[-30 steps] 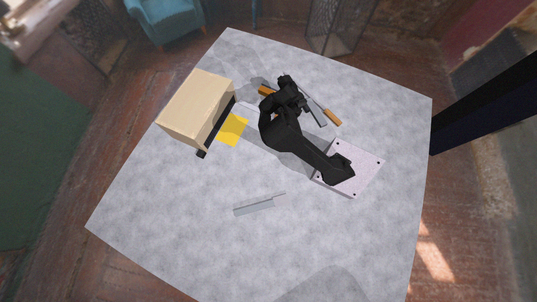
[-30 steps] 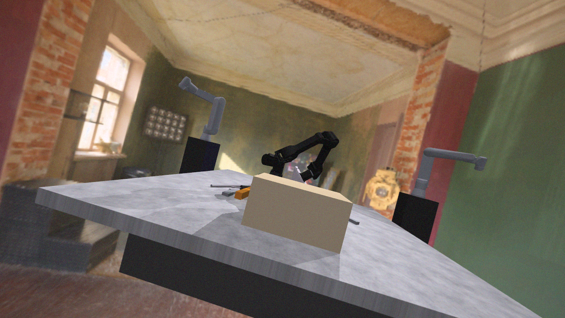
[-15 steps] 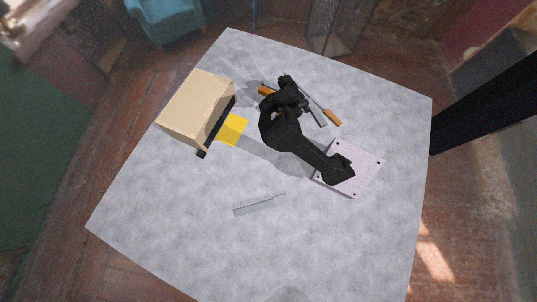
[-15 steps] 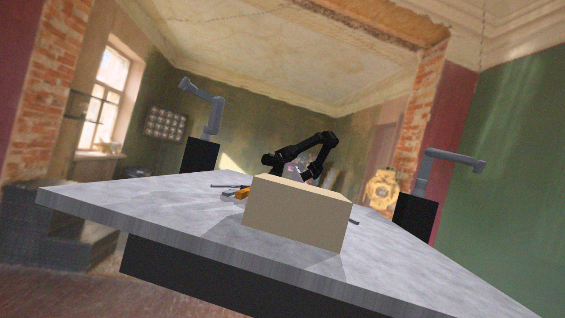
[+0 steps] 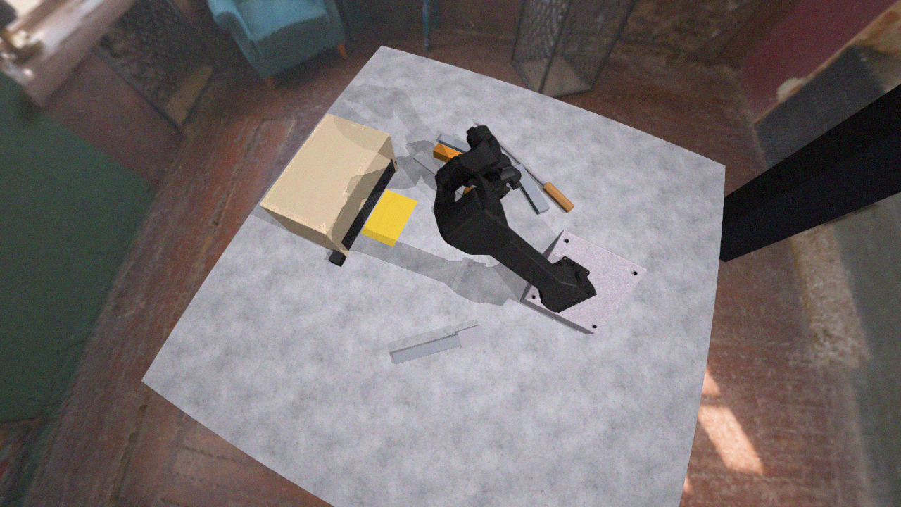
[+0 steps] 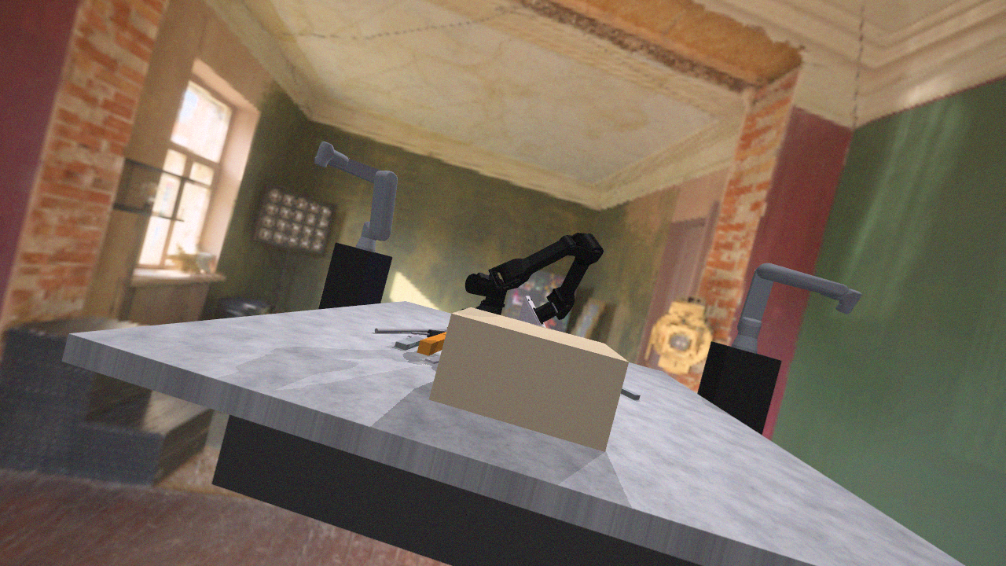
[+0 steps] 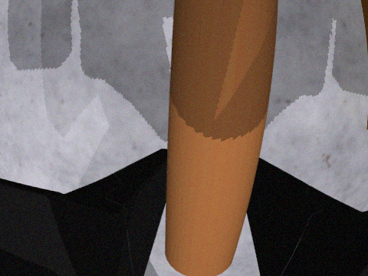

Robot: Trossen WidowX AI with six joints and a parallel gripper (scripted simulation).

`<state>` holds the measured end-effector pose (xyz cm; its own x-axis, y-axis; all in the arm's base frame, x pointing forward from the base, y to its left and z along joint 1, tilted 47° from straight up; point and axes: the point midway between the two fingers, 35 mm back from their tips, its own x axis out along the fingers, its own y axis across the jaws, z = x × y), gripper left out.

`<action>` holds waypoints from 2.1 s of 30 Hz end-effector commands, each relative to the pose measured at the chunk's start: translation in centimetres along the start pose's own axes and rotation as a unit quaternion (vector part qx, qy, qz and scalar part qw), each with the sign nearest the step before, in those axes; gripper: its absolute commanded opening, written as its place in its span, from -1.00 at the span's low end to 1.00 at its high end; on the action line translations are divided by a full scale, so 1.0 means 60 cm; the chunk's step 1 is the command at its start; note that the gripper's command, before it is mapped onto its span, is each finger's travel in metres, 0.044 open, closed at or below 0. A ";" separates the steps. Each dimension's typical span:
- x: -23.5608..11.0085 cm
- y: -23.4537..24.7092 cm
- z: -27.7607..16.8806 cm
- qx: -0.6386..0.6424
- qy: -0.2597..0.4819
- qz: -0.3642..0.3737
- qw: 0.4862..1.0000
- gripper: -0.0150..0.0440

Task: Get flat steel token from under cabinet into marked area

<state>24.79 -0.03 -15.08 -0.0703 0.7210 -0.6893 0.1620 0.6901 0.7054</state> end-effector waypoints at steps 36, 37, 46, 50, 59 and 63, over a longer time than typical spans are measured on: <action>-0.001 0.017 0.000 0.124 0.000 -0.001 0.992 -0.49; -0.001 0.019 0.000 0.125 0.000 -0.001 0.992 -0.49; -0.001 0.038 0.000 0.127 0.000 0.000 0.992 -0.49; -0.001 0.046 0.000 0.128 0.000 0.000 0.992 -0.49; 0.000 0.064 0.000 0.129 0.001 0.000 0.992 -0.49; 0.000 0.073 0.000 0.129 0.001 0.000 0.992 -0.49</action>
<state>25.48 2.59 -12.53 -0.0747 0.7184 -0.6916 0.4099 0.6543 0.6354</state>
